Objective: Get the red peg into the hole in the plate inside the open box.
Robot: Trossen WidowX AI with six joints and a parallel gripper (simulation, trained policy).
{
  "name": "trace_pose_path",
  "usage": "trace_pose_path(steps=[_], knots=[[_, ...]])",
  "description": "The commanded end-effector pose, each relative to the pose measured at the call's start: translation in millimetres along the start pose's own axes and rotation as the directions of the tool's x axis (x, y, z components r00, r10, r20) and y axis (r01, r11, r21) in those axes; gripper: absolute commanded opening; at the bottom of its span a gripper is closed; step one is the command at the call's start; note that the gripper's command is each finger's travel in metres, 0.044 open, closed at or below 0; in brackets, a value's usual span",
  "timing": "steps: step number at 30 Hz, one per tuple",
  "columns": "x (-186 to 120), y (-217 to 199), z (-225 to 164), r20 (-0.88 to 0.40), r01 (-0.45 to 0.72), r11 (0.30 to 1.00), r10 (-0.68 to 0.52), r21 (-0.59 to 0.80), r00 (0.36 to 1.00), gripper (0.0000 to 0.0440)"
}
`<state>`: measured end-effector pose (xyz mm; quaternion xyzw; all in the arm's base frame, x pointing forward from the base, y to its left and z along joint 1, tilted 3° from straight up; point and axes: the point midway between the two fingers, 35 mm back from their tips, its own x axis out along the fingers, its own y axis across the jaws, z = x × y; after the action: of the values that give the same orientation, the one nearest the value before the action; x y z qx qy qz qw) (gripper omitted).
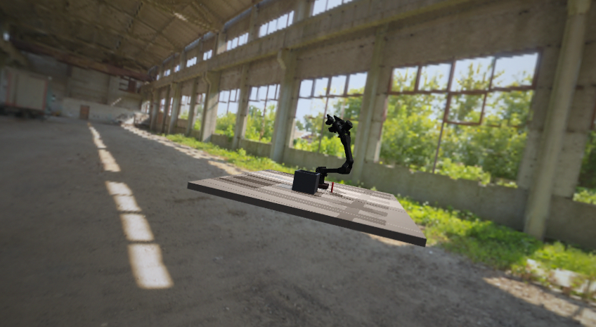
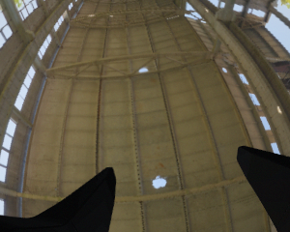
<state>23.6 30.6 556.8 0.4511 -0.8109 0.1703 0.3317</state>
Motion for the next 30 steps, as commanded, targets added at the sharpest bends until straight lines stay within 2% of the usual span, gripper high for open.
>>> trace_pose_path(steps=[1, 2, 7, 14, 21, 30], knots=[[2.7, 0.0, 3.5, 0.016, 0.010, 1.000, -0.010, 0.001, 1.000, 0.0423], [6.2, -0.4, 8.1, 0.035, 0.026, 1.000, -0.027, 0.005, 0.999, 0.0438], [29.8, -6.8, 39.1, 0.145, 0.149, 0.988, -0.155, 0.050, 0.977, 0.0440], [55.5, -28.8, 78.0, 0.263, 0.334, 0.935, -0.354, 0.120, 0.897, 0.0440], [67.2, -62.9, 109.3, 0.333, 0.514, 0.836, -0.549, 0.193, 0.767, 0.0440], [63.5, -114.3, 136.7, 0.365, 0.705, 0.654, -0.750, 0.276, 0.552, 0.0440]])
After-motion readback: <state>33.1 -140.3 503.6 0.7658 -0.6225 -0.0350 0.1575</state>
